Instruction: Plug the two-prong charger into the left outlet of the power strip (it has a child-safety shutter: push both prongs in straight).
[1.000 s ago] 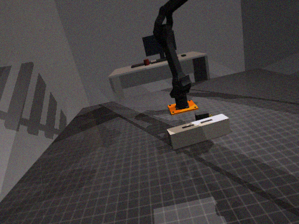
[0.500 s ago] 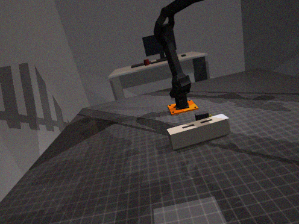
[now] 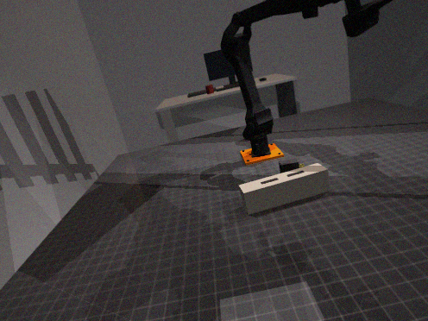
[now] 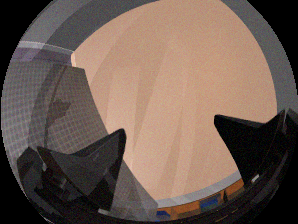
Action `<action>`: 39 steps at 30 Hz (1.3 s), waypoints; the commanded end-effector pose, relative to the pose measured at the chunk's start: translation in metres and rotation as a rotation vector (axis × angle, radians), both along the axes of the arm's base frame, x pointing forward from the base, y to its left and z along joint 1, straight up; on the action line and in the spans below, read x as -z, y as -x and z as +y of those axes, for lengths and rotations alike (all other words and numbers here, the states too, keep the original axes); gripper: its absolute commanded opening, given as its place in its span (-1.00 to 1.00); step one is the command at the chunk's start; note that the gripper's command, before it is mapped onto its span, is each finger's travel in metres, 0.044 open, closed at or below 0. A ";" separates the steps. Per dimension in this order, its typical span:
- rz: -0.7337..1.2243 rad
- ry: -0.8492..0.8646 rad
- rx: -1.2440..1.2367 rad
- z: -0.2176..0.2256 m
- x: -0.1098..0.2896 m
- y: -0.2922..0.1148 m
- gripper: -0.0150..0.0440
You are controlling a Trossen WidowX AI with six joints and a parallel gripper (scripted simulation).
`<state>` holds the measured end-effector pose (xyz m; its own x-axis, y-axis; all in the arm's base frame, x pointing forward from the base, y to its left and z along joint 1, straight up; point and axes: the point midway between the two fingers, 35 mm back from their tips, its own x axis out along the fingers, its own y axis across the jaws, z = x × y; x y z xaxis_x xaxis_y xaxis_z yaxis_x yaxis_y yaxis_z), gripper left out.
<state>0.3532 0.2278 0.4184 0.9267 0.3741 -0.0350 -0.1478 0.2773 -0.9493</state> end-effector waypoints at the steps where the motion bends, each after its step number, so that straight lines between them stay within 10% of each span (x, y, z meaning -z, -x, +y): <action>1: 0.090 0.075 0.002 -0.005 0.033 -0.004 1.00; 39: 1.256 0.601 0.044 -0.137 0.304 0.128 1.00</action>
<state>0.2405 0.0994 0.1228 0.2372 -0.0006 -0.9715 -0.9665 -0.1015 -0.2359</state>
